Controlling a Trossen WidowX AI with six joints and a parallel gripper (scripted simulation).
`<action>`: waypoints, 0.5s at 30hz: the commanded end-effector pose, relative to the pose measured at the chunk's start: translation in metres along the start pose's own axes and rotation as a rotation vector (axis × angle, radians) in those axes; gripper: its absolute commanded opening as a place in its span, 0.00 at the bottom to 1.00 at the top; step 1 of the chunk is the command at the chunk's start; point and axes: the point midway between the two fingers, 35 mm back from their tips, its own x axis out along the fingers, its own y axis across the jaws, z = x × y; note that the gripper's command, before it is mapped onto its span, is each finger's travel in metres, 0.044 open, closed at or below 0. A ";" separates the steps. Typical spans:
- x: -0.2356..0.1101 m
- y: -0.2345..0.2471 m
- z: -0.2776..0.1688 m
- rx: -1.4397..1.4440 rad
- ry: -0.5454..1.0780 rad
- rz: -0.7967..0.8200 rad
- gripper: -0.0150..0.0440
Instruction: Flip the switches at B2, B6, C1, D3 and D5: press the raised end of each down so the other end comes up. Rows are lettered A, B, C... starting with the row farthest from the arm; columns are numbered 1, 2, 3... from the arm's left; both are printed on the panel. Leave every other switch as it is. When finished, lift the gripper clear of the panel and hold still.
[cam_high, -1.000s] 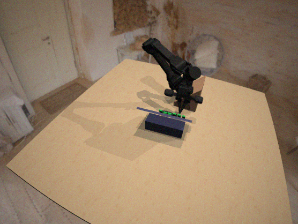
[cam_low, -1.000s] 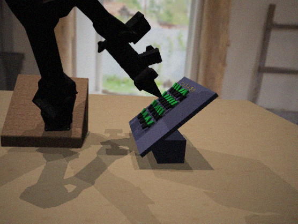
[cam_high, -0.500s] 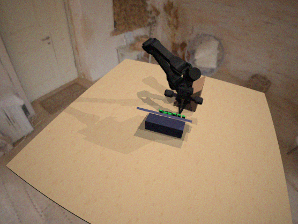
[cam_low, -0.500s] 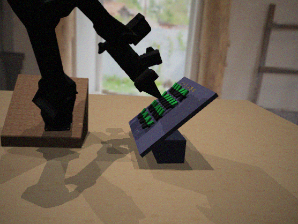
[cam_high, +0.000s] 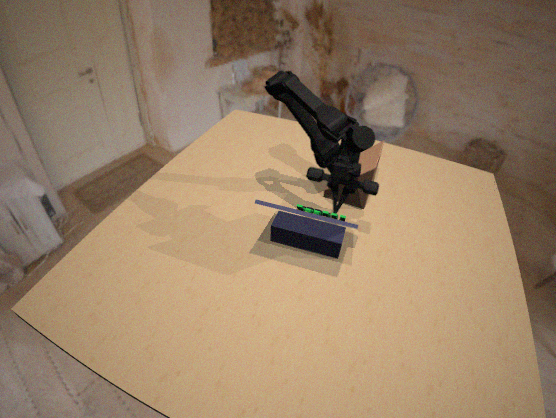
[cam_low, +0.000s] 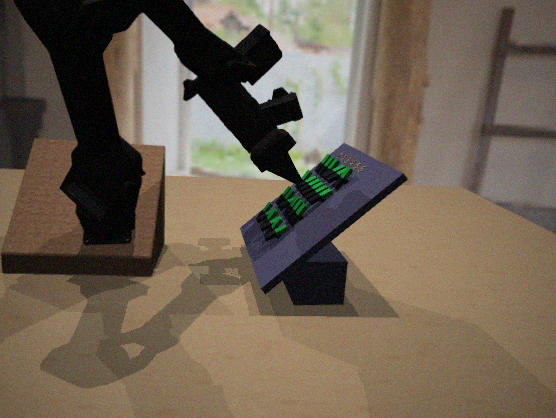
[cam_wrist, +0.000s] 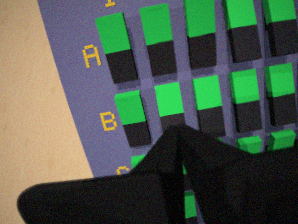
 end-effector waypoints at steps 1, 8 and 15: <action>0.001 0.001 -0.001 -0.008 0.003 0.002 0.25; 0.002 0.001 -0.001 -0.008 0.003 0.002 0.25; 0.003 0.001 -0.001 -0.008 0.003 0.002 0.25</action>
